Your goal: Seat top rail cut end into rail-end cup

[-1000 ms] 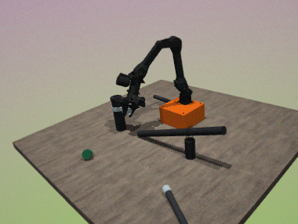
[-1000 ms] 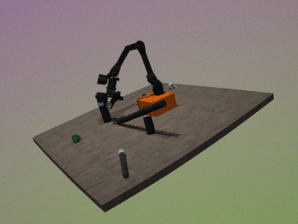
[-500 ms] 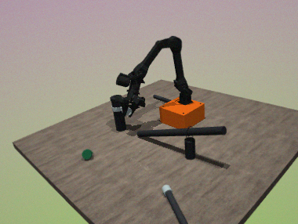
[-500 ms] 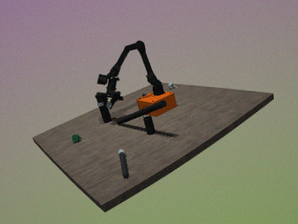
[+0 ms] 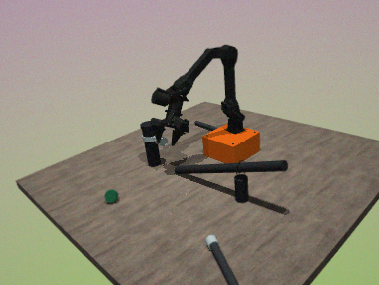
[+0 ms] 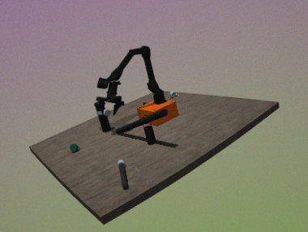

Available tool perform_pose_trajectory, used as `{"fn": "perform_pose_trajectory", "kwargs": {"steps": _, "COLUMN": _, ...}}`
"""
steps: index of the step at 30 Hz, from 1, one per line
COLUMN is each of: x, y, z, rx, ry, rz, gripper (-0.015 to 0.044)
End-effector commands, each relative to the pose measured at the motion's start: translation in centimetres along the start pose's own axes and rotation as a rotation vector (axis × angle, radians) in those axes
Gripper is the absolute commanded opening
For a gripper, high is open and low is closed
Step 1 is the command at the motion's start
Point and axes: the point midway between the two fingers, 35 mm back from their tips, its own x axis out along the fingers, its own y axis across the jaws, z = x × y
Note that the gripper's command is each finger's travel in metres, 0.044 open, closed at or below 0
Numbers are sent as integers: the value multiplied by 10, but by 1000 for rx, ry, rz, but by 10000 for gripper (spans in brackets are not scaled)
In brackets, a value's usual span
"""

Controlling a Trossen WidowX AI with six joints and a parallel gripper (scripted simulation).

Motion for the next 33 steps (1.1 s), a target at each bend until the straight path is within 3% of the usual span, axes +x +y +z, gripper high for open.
{"fn": "perform_pose_trajectory", "kwargs": {"steps": 1, "x": -12, "y": -7, "z": 11, "rx": 7, "ry": 8, "rz": -4, "gripper": 440}}
{"fn": "perform_pose_trajectory", "kwargs": {"steps": 6, "x": -10, "y": -7, "z": 12, "rx": 50, "ry": 1, "rz": -5, "gripper": 440}}
{"fn": "perform_pose_trajectory", "kwargs": {"steps": 21, "x": -74, "y": -37, "z": 105, "rx": 1179, "ry": -23, "rz": 11, "gripper": 440}}
{"fn": "perform_pose_trajectory", "kwargs": {"steps": 33, "x": -98, "y": -38, "z": 128, "rx": 1545, "ry": -22, "rz": 16, "gripper": 440}}
